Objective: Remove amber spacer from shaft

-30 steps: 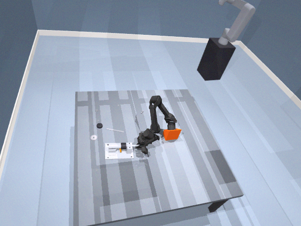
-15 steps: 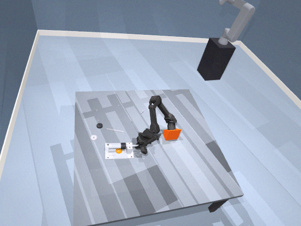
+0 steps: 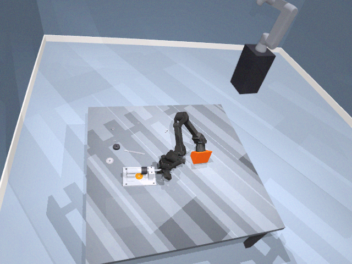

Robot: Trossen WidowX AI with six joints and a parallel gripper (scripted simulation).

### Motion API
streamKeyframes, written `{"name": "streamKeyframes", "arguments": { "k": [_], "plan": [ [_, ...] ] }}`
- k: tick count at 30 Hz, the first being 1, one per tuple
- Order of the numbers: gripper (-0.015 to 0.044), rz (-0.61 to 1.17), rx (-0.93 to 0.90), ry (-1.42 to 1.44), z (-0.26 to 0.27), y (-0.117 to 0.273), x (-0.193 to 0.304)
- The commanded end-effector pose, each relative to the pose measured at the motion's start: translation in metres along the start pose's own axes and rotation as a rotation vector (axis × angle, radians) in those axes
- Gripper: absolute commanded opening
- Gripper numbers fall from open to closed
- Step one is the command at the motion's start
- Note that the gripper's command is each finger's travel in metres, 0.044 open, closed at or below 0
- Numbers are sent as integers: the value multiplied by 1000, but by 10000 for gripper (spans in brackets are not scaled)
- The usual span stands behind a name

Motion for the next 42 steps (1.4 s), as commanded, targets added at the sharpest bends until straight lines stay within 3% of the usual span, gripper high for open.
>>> {"name": "streamKeyframes", "arguments": {
  "k": [1,42],
  "plan": [
    [0,-3,-1,-3,1,-2,-3],
    [0,-3,0,-3,3,-11,-12]
  ]
}}
Point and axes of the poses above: the point midway between the two fingers, 35 mm back from their tips, its own y axis back along the fingers, its own z axis across the jaws, x = y × z, the point moved 10 cm from there along y, back along the fingers, and after that the axes turned 15 degrees about -y, right-handed, at the moved point
